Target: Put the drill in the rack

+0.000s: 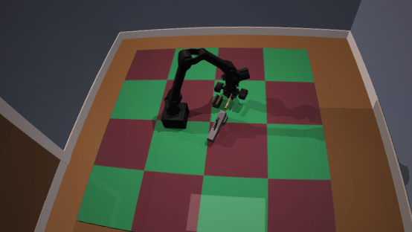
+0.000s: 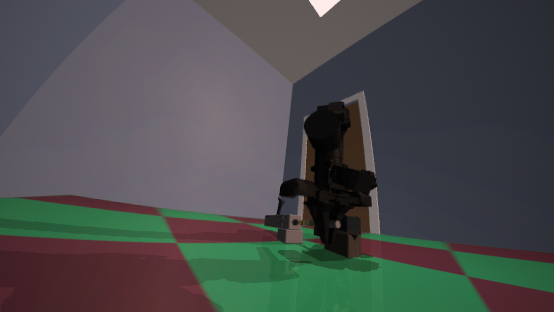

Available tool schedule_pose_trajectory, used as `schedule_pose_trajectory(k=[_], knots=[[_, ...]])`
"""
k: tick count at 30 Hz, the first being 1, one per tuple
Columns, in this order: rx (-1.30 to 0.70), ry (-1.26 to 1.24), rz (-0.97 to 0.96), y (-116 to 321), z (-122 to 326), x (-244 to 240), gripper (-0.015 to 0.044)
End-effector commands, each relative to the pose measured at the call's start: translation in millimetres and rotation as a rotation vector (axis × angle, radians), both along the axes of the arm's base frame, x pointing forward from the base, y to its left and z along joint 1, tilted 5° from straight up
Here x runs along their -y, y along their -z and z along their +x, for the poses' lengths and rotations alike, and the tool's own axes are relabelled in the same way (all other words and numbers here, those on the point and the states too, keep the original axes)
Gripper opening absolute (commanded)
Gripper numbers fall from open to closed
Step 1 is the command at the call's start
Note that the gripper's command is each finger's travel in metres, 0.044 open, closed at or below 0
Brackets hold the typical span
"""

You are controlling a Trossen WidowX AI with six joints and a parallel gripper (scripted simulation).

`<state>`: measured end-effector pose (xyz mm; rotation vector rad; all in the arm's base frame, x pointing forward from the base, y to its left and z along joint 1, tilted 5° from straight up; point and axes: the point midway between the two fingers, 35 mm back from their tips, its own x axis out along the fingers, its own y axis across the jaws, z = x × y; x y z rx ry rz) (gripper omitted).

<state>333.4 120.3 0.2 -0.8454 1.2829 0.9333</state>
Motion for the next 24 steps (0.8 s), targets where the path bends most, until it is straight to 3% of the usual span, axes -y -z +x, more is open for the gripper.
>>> schedule_pose_trajectory(k=[1,24], knots=[[-0.004,0.008,-0.002,-2.7,0.1,0.4,0.0],[-0.004,0.008,-0.002,-9.6,-3.1,2.8,0.0]])
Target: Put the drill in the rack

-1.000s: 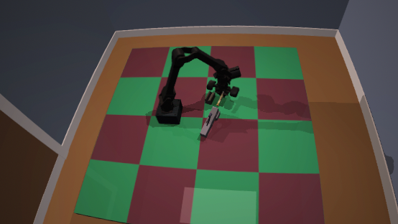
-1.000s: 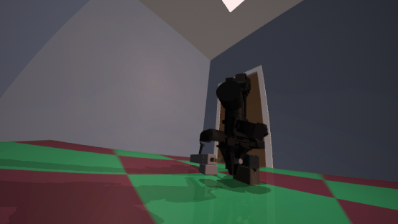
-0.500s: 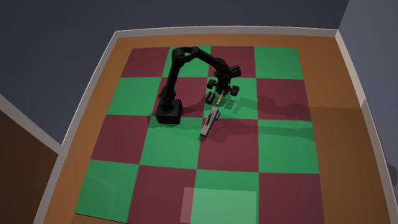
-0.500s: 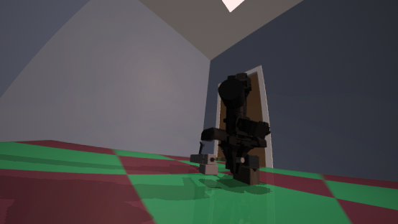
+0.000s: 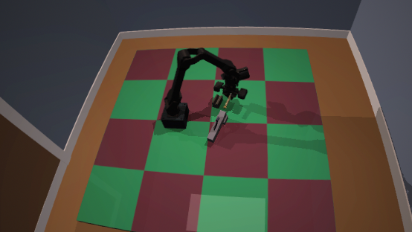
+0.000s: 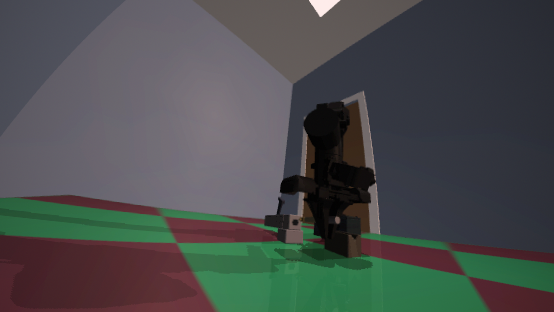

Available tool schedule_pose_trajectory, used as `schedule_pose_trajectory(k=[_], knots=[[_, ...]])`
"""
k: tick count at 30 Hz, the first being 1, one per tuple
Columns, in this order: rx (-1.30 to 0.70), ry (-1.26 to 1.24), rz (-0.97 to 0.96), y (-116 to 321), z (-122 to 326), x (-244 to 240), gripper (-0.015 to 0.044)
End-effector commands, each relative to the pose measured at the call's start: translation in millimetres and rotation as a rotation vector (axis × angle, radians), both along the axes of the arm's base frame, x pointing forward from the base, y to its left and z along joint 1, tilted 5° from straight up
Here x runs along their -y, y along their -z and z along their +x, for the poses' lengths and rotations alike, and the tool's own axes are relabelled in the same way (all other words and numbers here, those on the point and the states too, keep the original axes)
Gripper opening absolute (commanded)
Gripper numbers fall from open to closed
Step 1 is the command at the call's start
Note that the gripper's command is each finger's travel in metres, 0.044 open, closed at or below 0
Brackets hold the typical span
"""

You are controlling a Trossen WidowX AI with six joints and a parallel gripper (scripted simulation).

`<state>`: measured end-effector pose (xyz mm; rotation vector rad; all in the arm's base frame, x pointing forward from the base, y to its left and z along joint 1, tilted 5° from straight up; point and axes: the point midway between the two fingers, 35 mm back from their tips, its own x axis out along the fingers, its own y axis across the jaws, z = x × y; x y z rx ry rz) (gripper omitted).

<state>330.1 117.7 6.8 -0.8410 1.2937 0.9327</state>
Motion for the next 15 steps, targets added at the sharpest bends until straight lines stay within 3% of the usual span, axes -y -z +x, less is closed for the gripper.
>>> schedule_pose_trajectory(k=[1,15], knots=[[0.005,0.003,0.001,-3.3,0.1,0.3,0.0],[0.005,0.003,0.001,-7.4,-1.2,1.4,0.0]])
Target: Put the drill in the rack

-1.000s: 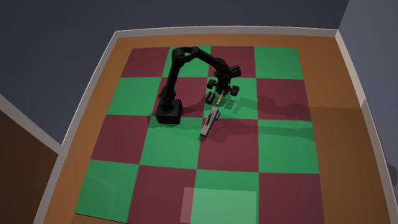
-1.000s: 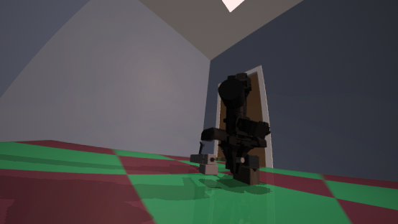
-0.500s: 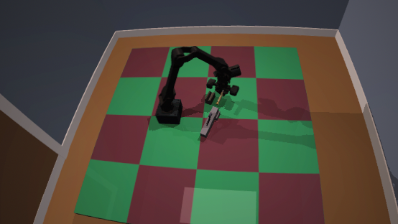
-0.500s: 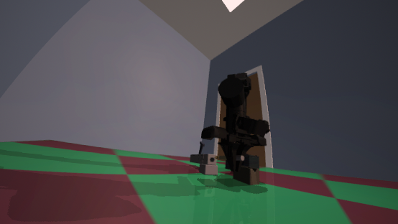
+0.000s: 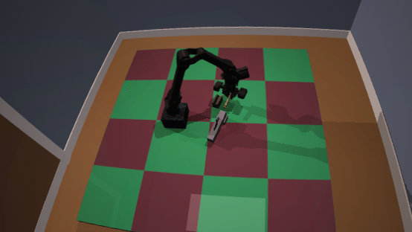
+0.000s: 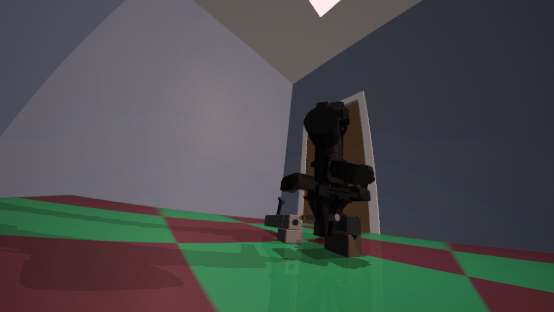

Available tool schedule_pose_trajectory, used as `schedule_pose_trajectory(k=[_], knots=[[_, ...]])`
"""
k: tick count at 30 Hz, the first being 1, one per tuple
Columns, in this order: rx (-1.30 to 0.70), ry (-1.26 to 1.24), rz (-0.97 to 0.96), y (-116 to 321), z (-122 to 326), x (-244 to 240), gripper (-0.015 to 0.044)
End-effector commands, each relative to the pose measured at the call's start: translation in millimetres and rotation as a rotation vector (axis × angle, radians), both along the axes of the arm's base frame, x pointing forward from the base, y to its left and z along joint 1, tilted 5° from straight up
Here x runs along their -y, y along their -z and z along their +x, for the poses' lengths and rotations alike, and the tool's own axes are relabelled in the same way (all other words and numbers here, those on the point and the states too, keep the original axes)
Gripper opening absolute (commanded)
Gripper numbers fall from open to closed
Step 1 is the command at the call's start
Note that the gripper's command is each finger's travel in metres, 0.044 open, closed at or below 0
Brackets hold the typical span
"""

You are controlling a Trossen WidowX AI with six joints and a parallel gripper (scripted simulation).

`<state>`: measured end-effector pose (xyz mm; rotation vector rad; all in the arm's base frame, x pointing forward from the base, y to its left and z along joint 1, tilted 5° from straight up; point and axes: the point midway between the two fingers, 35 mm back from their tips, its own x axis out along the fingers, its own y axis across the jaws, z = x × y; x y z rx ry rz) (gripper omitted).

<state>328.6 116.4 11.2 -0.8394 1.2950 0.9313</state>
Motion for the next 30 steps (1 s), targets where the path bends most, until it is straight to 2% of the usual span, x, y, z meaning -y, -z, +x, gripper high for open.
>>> schedule_pose_trajectory(k=[1,30], knots=[[0.005,0.001,0.001,-3.3,0.2,0.3,0.0],[0.005,0.001,0.001,-11.7,-1.6,2.0,0.0]])
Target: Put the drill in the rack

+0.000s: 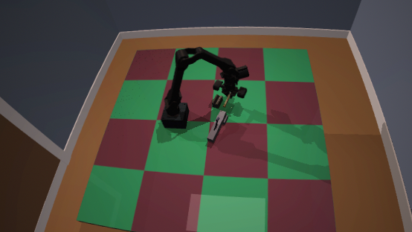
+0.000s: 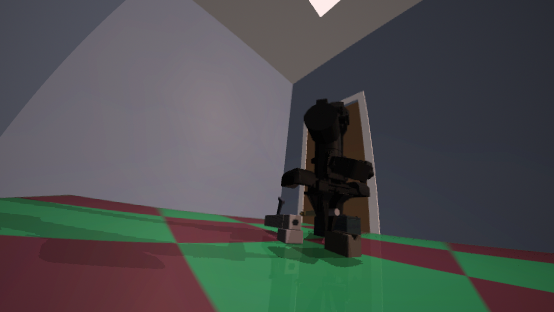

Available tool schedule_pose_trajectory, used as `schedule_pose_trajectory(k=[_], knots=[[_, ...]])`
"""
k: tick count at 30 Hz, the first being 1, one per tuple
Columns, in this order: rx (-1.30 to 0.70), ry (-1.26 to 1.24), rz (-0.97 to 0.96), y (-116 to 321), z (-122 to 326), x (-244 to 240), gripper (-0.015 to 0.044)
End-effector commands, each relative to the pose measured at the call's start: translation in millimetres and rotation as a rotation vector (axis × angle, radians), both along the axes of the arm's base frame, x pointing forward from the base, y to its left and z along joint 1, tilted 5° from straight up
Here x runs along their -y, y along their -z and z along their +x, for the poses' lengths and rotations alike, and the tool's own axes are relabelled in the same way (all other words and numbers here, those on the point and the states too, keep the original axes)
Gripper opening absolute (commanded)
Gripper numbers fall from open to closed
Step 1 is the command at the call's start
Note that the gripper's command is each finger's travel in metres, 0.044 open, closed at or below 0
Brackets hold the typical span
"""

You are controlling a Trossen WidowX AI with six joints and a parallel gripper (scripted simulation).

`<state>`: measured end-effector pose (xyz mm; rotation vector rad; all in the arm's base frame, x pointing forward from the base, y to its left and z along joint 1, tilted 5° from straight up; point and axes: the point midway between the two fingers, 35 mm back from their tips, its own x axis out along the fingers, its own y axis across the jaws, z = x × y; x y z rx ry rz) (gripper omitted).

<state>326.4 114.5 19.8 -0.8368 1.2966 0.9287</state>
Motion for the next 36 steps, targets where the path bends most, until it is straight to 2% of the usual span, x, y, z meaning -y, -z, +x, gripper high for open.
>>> schedule_pose_trajectory(k=[1,36], knots=[[0.006,-0.002,0.001,-3,1,0,0.0],[0.006,-0.002,0.001,-13,0,1,0.0]])
